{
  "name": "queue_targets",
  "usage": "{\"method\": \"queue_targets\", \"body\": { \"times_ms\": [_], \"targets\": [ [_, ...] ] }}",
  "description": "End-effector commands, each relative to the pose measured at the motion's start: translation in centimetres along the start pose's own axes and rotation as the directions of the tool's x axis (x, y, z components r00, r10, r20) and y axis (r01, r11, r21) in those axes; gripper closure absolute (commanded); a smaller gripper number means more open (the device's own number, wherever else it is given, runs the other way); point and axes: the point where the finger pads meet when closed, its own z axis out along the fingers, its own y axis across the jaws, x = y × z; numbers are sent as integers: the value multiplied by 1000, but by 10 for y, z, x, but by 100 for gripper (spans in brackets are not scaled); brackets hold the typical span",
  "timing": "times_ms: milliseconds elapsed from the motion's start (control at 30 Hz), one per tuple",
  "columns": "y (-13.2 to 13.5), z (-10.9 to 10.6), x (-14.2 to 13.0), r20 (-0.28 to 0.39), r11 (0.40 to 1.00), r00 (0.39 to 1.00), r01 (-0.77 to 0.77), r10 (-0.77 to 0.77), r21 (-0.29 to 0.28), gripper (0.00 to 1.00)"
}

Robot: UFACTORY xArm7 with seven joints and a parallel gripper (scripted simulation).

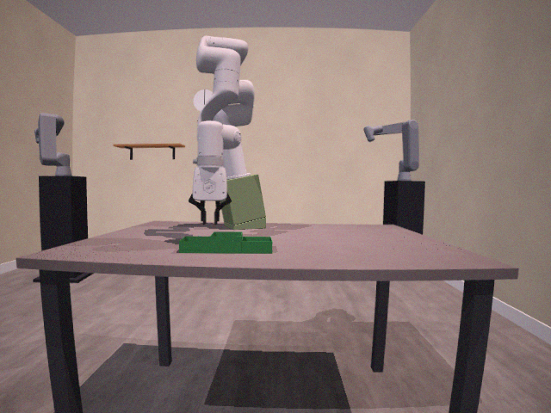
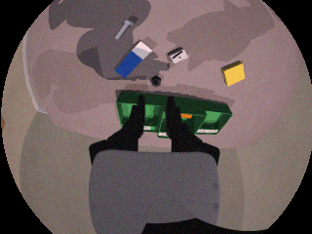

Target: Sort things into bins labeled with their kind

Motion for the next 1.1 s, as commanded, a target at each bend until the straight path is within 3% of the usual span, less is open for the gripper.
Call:
{"method": "queue_targets", "body": {
  "times_ms": [0,333,1067],
  "targets": [
    [0,18,-1,2,1000,1000,0,0,0,70],
    [0,50,-2,2,1000,1000,0,0,0,70],
    [0,62,-1,2,1000,1000,0,0,0,70]
  ]
}}
